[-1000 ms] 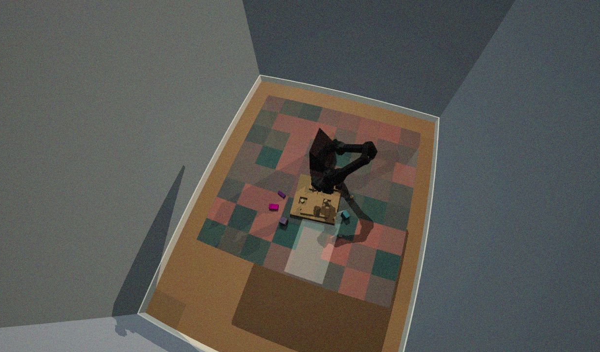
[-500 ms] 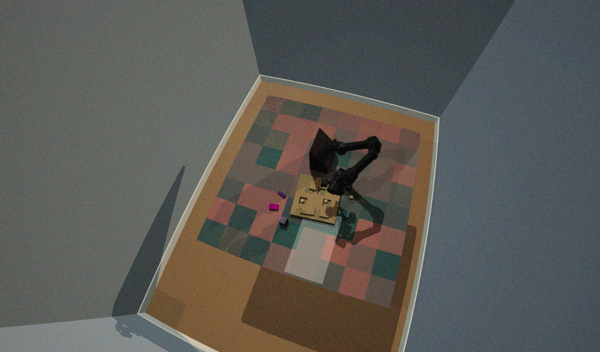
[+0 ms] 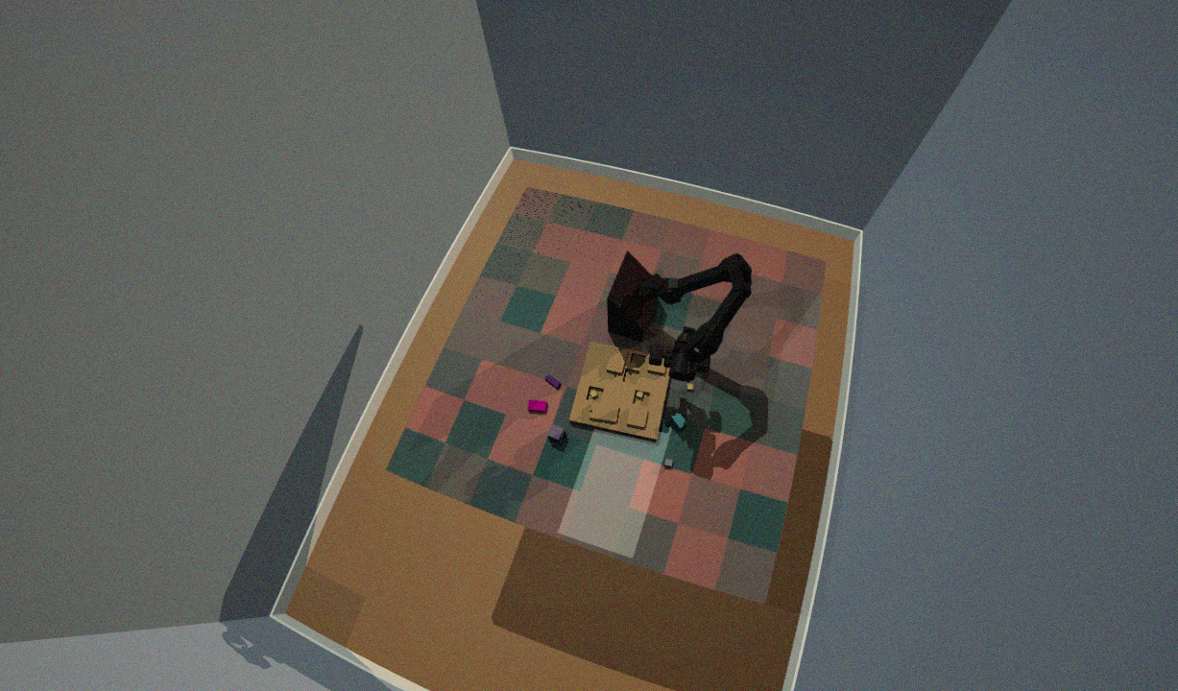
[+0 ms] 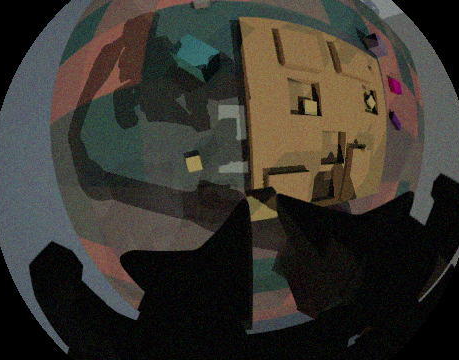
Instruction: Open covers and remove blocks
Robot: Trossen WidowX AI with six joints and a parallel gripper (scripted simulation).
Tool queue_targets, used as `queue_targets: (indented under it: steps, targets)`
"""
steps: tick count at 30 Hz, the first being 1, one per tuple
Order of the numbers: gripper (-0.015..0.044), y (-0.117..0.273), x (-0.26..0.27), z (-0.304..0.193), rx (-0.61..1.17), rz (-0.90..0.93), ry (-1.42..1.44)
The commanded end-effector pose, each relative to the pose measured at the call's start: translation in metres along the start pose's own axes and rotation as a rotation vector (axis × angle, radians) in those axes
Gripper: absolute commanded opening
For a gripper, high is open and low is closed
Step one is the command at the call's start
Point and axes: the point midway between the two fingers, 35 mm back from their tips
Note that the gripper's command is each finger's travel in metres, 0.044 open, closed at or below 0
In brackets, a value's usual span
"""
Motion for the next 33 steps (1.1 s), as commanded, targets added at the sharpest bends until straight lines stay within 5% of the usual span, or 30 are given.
queue_targets:
  steps: [1, 33]
  targets:
    - [0.0080, 0.001, 0.015, -0.008, -0.002, 0.009, -0.003]
    - [0.0080, -0.014, 0.063, -0.036, -0.001, 0.034, -0.001]
Point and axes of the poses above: the point midway between the two fingers, 35 mm back from their tips, its own y axis back along the fingers, its own x axis across the jaws, z = x × y
